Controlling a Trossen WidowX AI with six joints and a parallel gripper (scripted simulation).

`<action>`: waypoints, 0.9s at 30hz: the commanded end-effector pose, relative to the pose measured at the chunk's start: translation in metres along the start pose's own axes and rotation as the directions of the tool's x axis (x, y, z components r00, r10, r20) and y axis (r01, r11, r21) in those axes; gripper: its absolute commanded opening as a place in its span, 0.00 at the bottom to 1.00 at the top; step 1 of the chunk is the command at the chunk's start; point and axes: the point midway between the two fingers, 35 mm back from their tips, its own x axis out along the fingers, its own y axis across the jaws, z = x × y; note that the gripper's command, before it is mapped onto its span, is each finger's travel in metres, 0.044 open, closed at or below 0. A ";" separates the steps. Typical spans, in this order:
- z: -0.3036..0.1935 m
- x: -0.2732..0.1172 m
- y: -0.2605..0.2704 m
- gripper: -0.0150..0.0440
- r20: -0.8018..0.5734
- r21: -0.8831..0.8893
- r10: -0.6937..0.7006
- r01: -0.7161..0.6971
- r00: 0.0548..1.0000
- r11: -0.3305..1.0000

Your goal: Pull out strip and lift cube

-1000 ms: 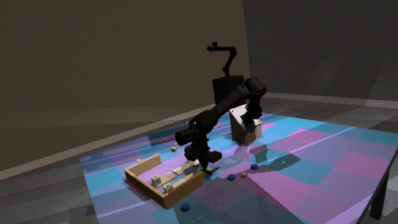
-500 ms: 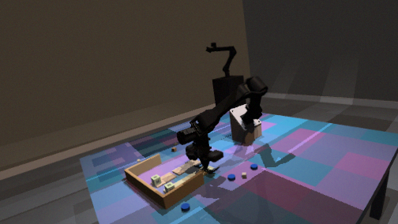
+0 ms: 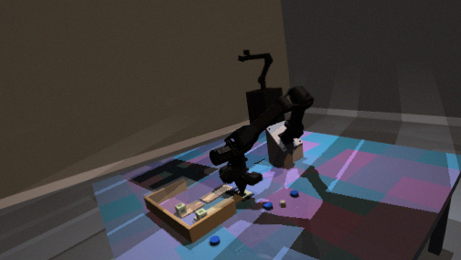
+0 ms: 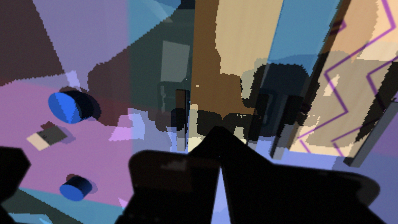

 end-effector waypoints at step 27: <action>-0.051 0.004 -0.002 0.25 -0.018 0.008 0.004 -0.004 1.000 1.000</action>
